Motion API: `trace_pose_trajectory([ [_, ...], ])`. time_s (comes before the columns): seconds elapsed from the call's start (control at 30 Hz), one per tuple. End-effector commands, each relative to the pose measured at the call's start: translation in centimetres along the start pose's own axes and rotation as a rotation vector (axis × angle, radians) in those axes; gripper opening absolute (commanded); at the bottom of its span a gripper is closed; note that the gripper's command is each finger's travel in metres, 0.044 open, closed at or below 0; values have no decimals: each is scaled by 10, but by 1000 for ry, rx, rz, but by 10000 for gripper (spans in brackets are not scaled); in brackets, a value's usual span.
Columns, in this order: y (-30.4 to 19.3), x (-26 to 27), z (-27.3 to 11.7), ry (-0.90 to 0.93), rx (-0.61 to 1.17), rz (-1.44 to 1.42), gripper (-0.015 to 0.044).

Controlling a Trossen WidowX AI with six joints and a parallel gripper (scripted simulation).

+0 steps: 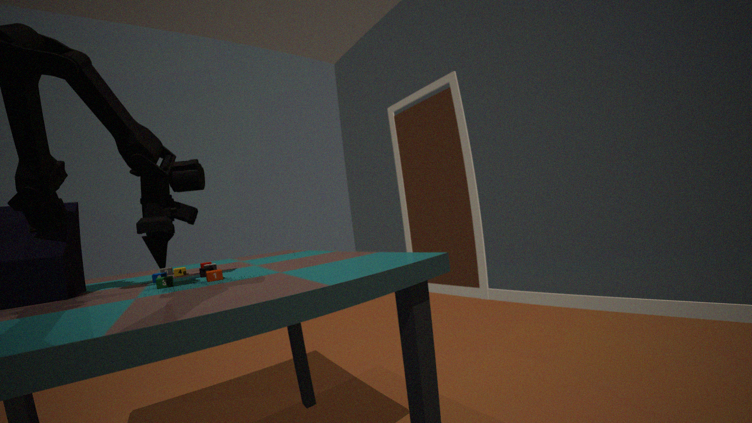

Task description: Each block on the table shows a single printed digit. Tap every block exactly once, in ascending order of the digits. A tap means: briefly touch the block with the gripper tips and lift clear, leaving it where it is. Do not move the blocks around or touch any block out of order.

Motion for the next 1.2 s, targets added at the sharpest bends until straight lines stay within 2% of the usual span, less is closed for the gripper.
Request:
trace_pose_trajectory([
  [0.0, 2, -2, -7, -5, -1, 10, 20],
  [0.2, 3, -1, -78, 1, 0, 10, 20],
  [0.27, 2, -2, -86, -2, -1, 10, 20],
  [0.5, 5, 7, -87, 3, -2, 10, 20],
  [0.73, 22, 104, -91, 28, -1, 7, 20],
  [0.93, 7, 190, -89, 12, -1, 12, 20],
  [1.17, 3, 199, -85, 9, 0, 12, 20],
])
Point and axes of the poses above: the point midway between the two fingers, 35 mm back from their tips, its own z axis out along the fingers, its own x axis across the jaws, y = z × x, the point moved 3 cm from there along -z, back along the fingers, and after that the axes turned 10 degrees about z, right-handed, at the moved point
